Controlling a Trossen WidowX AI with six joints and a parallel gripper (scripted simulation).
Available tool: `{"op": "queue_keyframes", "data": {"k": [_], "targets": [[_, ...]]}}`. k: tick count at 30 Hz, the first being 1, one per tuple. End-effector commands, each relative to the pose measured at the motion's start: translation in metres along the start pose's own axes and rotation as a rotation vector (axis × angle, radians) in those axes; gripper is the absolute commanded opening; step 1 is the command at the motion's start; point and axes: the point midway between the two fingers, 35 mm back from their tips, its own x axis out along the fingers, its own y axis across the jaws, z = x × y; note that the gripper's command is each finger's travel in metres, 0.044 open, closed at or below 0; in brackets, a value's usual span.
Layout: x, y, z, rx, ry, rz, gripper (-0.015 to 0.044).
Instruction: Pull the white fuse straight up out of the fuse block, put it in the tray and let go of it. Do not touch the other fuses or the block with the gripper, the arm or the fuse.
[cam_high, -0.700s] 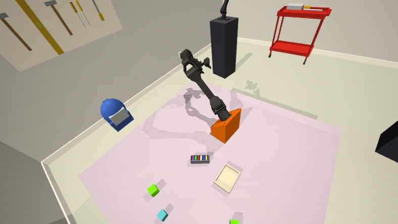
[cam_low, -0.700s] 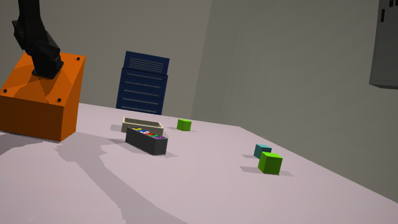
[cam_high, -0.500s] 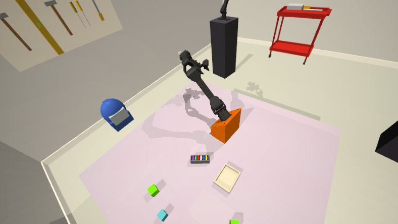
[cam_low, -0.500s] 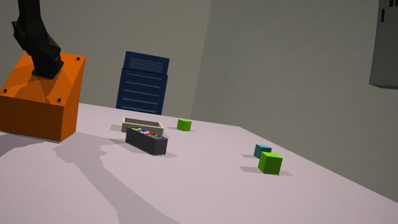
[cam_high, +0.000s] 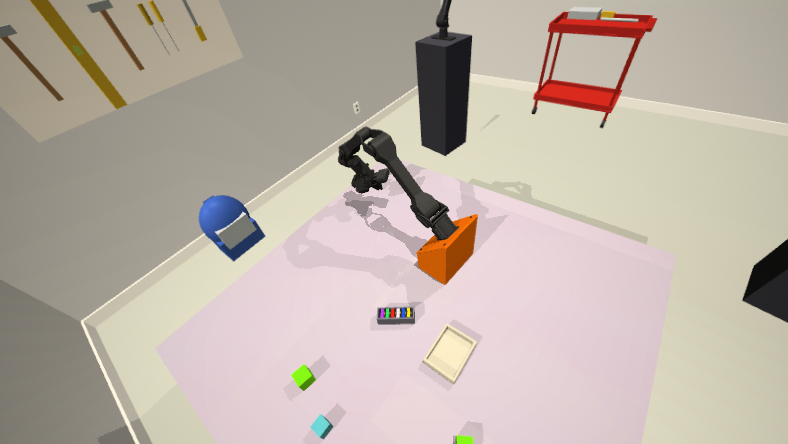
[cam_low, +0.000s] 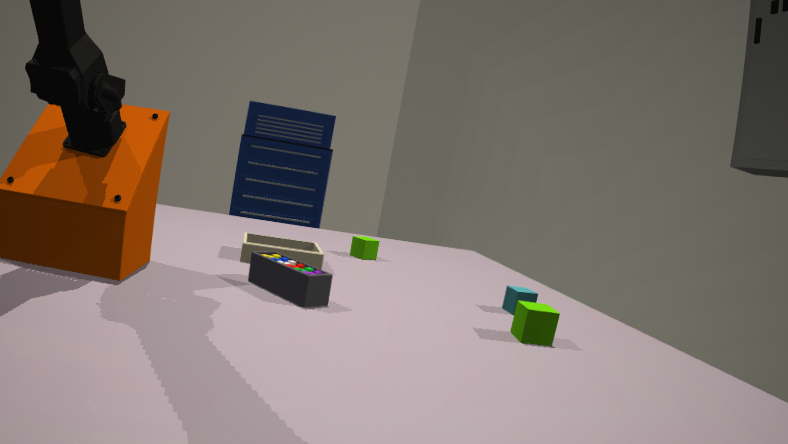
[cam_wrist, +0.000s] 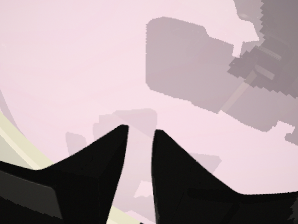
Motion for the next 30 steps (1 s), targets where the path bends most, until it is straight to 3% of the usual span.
{"op": "queue_keyframes", "data": {"k": [1, 15, 22, 30], "targets": [[0.005, -0.021, 0.058, 0.023, -0.064, -0.027, 0.0061], [-0.010, -0.036, 0.230, 0.041, -0.253, -0.044, 0.0061], [-0.022, -0.006, 0.331, -0.061, -0.307, -0.031, 0.0061], [-0.044, 0.075, 0.445, -0.139, -0.289, -0.077, 0.0061]]}}
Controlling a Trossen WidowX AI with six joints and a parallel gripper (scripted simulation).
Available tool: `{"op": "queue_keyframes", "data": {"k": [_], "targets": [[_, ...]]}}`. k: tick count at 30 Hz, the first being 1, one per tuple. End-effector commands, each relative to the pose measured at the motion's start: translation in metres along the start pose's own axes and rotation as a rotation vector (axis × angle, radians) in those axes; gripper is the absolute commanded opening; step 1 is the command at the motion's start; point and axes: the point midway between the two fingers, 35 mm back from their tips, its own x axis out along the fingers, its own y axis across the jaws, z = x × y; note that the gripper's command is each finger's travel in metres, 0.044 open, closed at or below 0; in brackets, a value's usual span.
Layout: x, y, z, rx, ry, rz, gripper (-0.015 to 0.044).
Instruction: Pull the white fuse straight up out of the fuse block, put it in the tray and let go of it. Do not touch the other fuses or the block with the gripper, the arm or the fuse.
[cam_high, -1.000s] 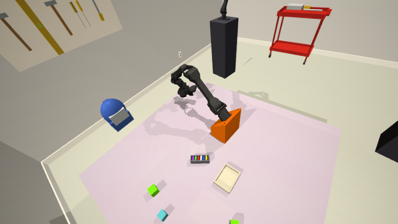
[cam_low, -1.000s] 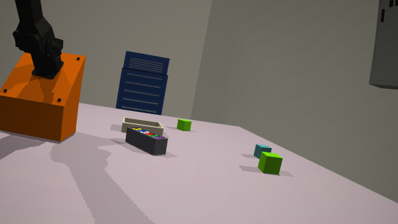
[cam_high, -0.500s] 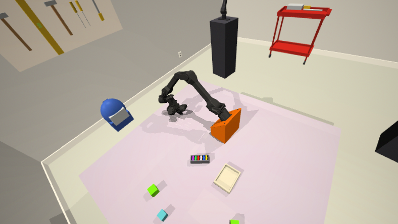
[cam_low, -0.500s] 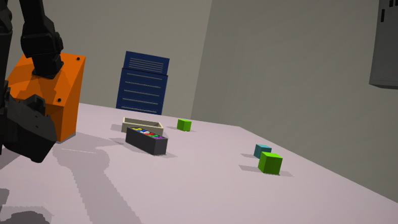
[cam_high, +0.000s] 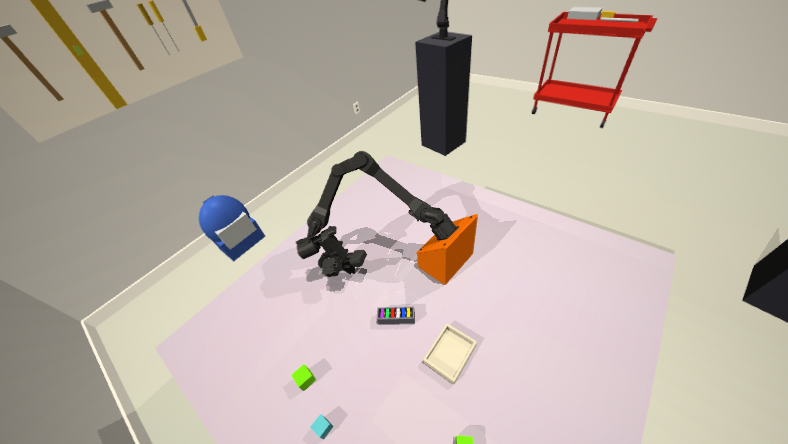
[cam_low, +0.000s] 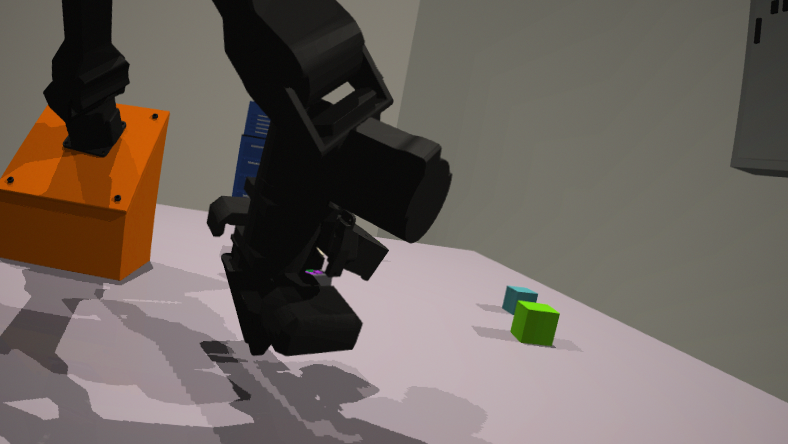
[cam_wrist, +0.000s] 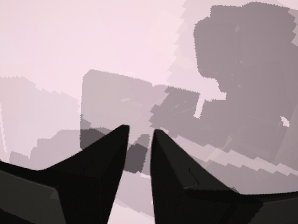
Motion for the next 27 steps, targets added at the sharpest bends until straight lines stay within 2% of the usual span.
{"op": "queue_keyframes", "data": {"k": [1, 8, 15, 27], "targets": [[0.003, 0.046, 0.051, -0.054, 0.020, -0.017, 0.0061], [0.001, 0.141, 0.113, -0.159, 0.055, -0.107, 0.0061], [0.009, 0.231, 0.137, -0.230, 0.070, -0.257, 0.0061], [0.013, 0.237, 0.135, -0.236, 0.068, -0.273, 0.0061]]}}
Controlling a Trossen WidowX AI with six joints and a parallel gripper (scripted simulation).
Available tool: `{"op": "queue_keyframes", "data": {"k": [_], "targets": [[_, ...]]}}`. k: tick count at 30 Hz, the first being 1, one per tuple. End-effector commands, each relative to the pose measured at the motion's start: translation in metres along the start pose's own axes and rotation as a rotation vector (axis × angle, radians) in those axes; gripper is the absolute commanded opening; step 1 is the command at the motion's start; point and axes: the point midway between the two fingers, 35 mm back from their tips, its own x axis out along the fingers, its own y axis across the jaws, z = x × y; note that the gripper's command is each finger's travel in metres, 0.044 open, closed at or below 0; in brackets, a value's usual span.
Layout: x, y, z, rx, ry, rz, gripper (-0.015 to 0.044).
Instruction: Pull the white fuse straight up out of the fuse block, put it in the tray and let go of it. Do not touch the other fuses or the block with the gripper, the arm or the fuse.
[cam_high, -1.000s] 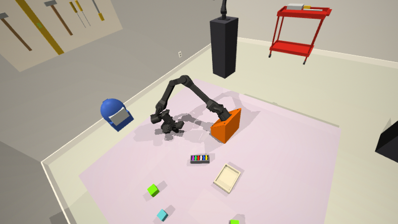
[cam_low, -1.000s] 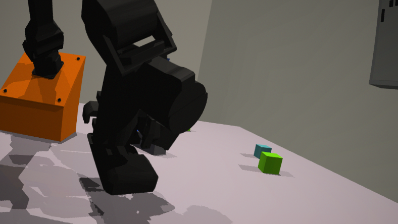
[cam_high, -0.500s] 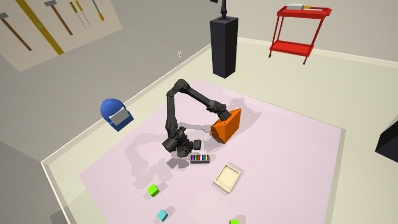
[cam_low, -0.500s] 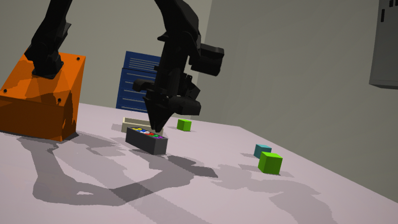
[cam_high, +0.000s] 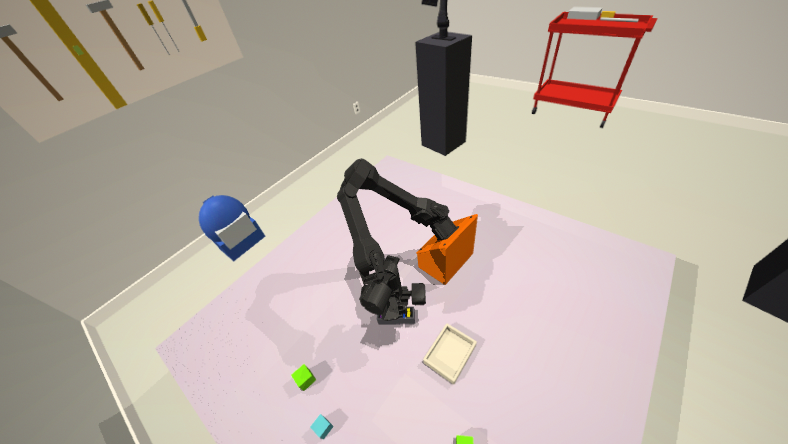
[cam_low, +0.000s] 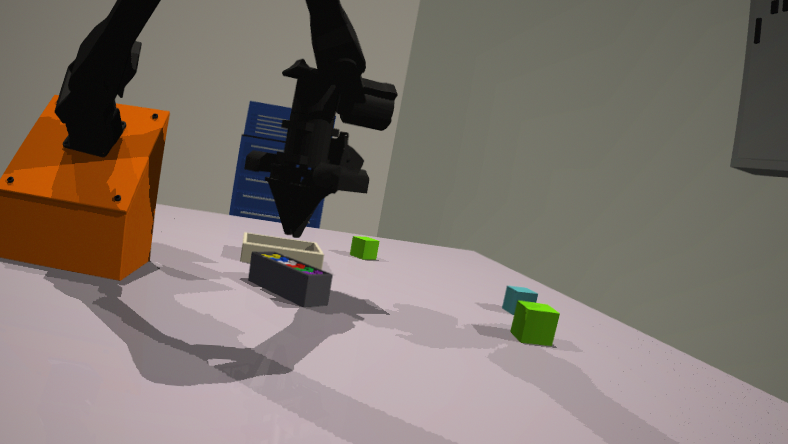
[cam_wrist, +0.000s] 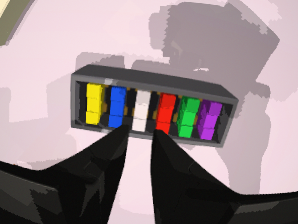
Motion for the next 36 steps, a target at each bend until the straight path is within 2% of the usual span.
{"op": "queue_keyframes", "data": {"k": [1, 36], "targets": [[0.003, 0.001, -0.001, -0.001, 0.004, -0.004, 0.0061], [0.030, 0.001, -0.003, -0.001, 0.006, -0.005, 0.0061]]}}
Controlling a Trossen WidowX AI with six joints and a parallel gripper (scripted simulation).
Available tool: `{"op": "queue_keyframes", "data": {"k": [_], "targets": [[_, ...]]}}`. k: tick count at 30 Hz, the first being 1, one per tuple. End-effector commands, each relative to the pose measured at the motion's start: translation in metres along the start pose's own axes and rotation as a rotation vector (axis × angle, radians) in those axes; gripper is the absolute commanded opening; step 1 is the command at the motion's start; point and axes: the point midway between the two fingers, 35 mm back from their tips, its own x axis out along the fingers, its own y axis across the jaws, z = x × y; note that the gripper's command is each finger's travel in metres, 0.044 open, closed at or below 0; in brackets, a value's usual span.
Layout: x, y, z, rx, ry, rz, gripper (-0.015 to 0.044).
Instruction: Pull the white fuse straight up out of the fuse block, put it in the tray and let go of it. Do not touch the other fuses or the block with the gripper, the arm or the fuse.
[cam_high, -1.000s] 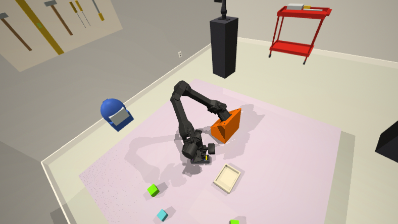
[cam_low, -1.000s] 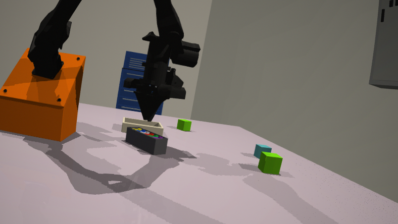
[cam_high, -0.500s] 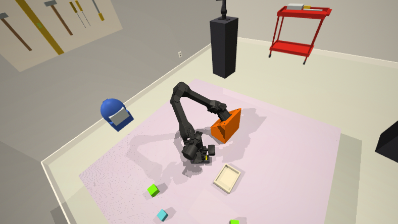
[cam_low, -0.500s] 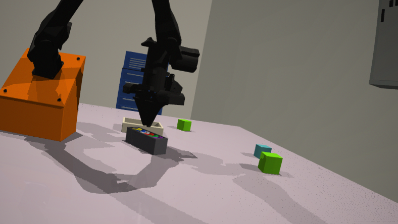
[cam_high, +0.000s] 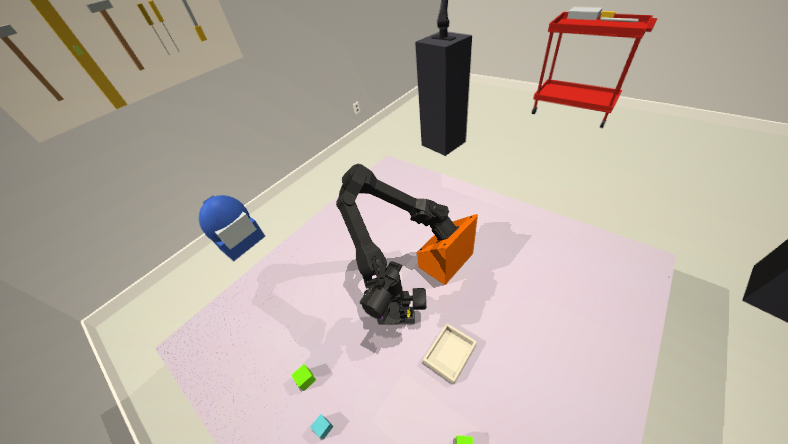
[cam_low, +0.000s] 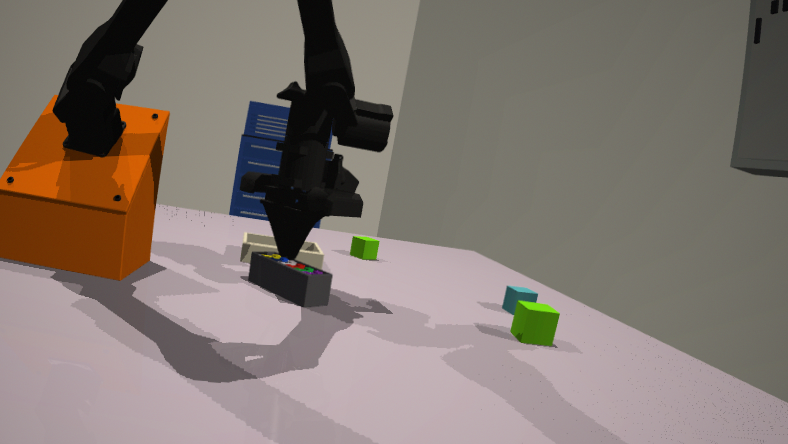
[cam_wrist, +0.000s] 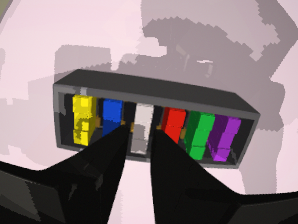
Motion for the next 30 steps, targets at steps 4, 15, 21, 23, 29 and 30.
{"op": "queue_keyframes", "data": {"k": [4, 15, 21, 23, 29, 30], "targets": [[0.001, 0.000, -0.001, -0.005, 0.003, -0.003, 0.0061], [0.008, 0.000, -0.001, -0.005, 0.003, -0.003, 0.0061], [0.011, 0.000, -0.001, -0.005, 0.003, -0.003, 0.0061], [0.010, 0.000, 0.000, 0.000, 0.000, 0.000, 0.0054], [0.010, 0.000, 0.000, 0.000, 0.000, 0.000, 0.0014], [0.010, 0.000, 0.000, 0.000, 0.000, 0.000, 0.0008]]}}
